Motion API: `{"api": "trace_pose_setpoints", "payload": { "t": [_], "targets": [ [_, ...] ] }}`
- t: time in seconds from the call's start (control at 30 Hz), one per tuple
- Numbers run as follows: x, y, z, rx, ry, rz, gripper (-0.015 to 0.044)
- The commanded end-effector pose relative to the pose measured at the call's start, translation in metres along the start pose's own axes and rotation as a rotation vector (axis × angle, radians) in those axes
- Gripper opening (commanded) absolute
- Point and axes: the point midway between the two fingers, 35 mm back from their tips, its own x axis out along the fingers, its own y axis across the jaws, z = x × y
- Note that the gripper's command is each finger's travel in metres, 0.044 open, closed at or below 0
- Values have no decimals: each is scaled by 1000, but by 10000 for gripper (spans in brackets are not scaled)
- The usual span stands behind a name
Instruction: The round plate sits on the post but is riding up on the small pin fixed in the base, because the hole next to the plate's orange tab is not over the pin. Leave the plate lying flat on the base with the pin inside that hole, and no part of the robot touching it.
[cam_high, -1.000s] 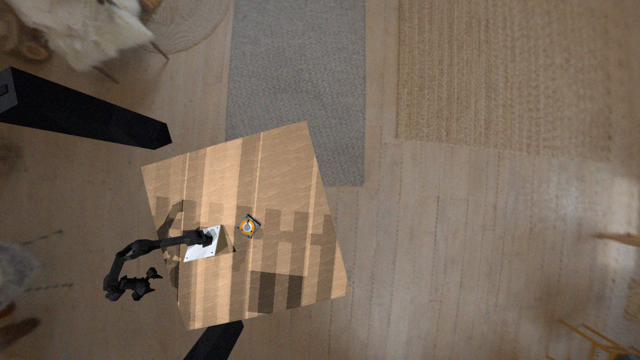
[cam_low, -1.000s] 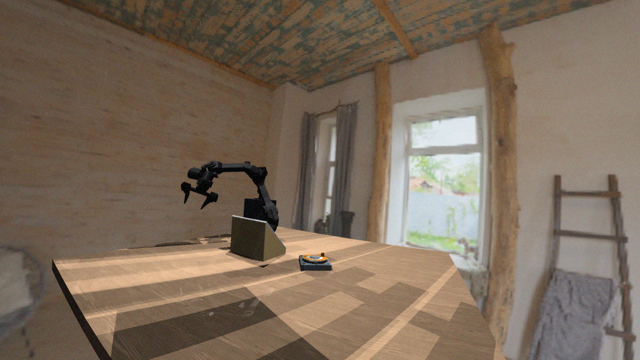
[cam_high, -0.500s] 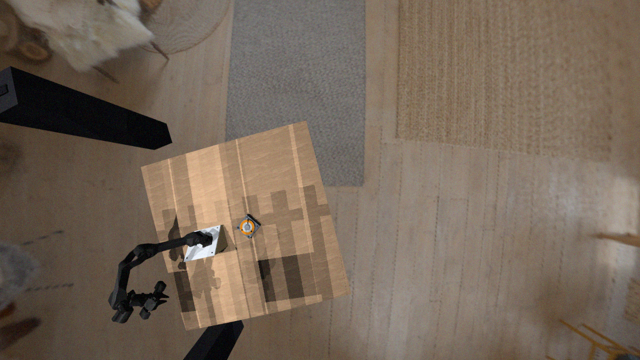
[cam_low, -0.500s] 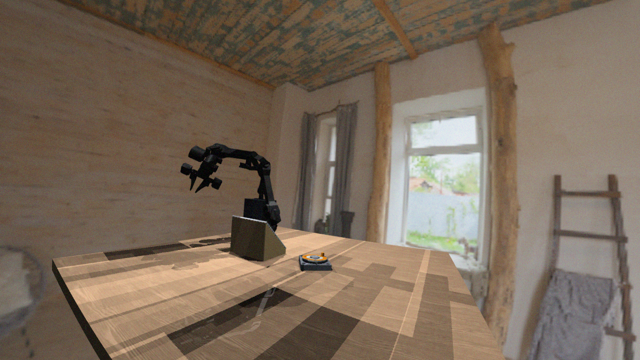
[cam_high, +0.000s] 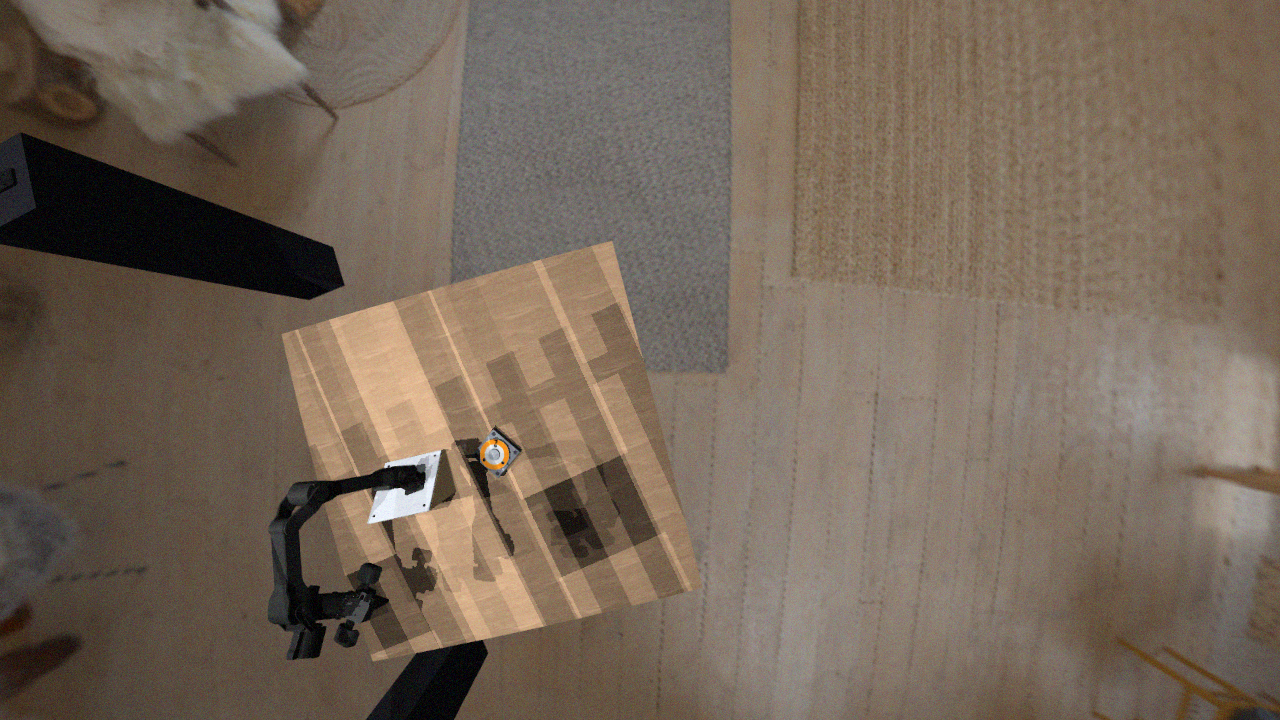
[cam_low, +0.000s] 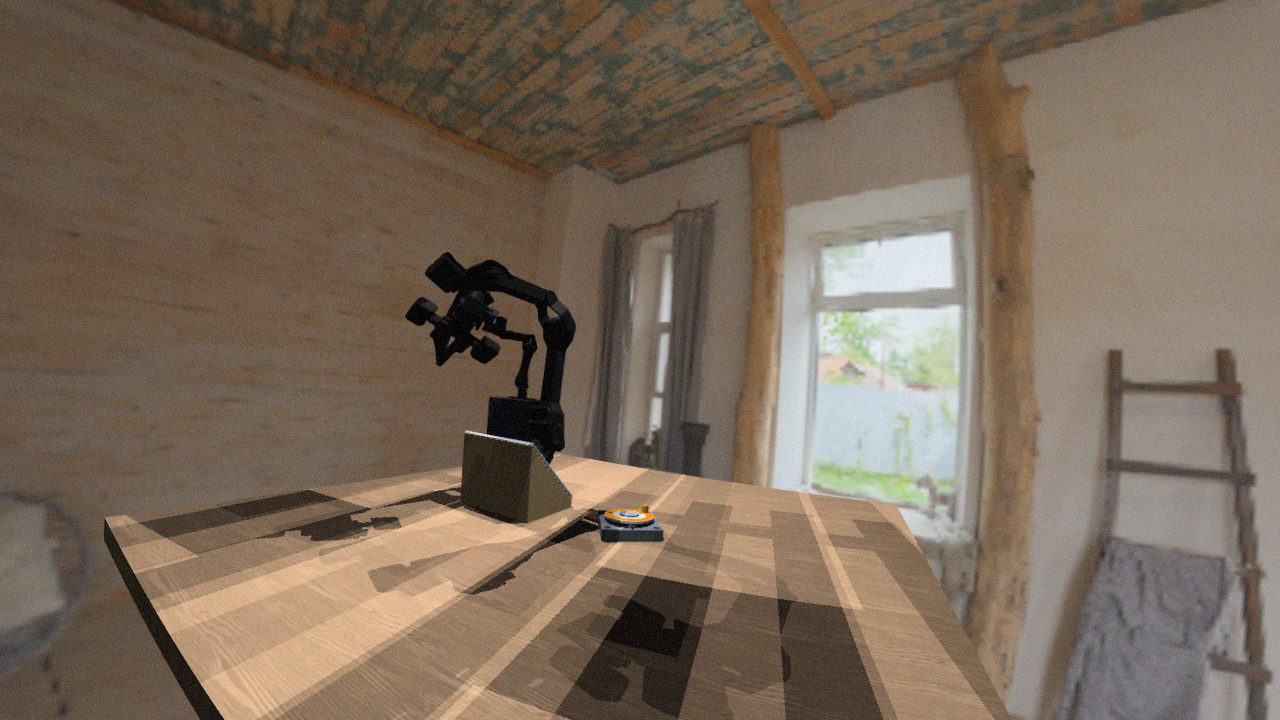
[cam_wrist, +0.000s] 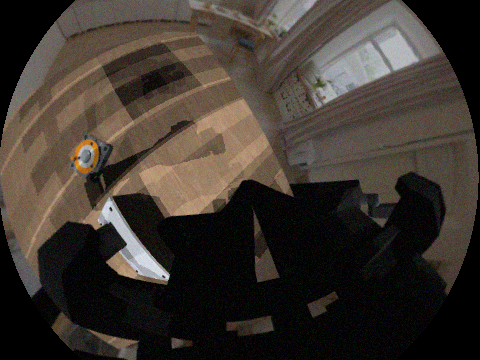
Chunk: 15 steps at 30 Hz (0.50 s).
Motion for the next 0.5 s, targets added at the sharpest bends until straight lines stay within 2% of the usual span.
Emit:
{"api": "trace_pose_setpoints", "payload": {
  "t": [0.0, 0.1, 0.23, 0.37, 0.47],
  "targets": [
    [11, 41, 57, -54, -10, 41, 0],
    [16, 59, 78, -73, -11, 60, 0],
    [31, 111, 122, -115, -11, 119, 0],
    [39, 145, 142, -140, -5, 158, 0],
    [50, 192, 161, -171, 11, 212, 0]
  ]
}}
